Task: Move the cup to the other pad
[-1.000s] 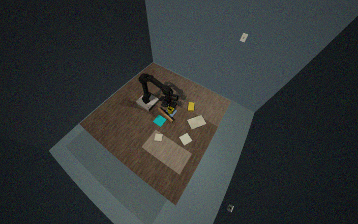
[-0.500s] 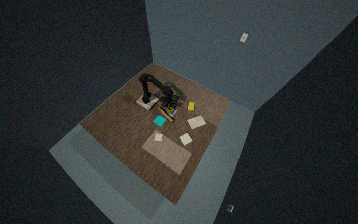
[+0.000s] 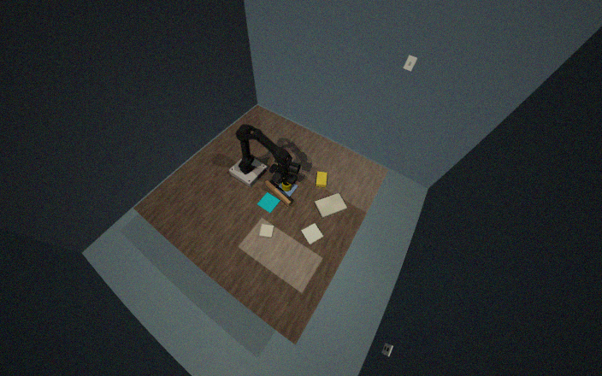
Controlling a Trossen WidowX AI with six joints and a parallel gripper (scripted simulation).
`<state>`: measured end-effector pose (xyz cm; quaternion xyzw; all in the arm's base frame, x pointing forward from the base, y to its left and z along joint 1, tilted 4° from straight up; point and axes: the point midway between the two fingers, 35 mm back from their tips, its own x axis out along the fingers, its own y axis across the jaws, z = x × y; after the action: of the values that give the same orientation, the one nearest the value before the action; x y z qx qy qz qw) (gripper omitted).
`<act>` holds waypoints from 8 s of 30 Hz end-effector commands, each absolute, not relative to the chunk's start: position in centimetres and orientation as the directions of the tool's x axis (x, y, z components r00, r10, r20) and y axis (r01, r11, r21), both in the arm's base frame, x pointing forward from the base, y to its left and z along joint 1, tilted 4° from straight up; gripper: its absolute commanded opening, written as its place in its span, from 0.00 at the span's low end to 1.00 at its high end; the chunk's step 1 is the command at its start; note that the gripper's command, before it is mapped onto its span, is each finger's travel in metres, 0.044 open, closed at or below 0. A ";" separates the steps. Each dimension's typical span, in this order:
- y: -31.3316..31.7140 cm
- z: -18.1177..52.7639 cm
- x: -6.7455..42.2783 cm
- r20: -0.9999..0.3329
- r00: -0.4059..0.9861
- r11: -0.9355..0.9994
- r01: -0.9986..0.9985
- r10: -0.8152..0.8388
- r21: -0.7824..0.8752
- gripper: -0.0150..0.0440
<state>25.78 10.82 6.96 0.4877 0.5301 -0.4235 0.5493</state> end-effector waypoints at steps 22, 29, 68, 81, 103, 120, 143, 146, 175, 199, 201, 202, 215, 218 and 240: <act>10.9 4.3 25.8 -0.996 0.077 0.166 0.983 0.051 0.084 0.50; 10.9 4.3 25.8 -0.996 0.077 0.166 0.983 0.051 0.084 0.42; 10.5 11.5 25.5 -0.996 0.077 0.162 0.983 0.055 0.085 0.25; 10.5 11.3 25.6 -0.995 0.080 0.160 0.983 0.052 0.087 0.25; 8.1 11.2 25.5 -0.996 0.078 0.161 0.983 0.052 0.085 0.25; 5.0 11.1 25.5 -0.996 0.077 0.162 0.983 0.050 0.084 0.25; 0.8 11.0 25.3 -0.996 0.077 0.163 0.983 0.047 0.084 0.25; 0.3 11.0 25.3 -0.996 0.077 0.163 0.983 0.046 0.084 0.25; -4.8 10.9 24.8 -0.996 0.077 0.163 0.983 0.042 0.082 0.25; -5.7 8.7 24.8 -0.996 0.077 0.163 0.983 0.042 0.082 0.25; -5.7 8.5 24.8 -0.996 0.077 0.163 0.983 0.042 0.082 0.25; -5.7 8.3 24.9 -0.996 0.077 0.163 0.983 0.042 0.082 0.25; -5.7 6.5 25.0 -0.996 0.077 0.163 0.983 0.042 0.082 0.25; -5.7 6.0 25.0 -0.996 0.077 0.163 0.983 0.042 0.082 0.25; -5.7 4.0 25.0 -0.997 0.074 0.162 0.984 0.039 0.079 0.25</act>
<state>25.01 -5.71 3.90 0.4841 0.5281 -0.4295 0.5498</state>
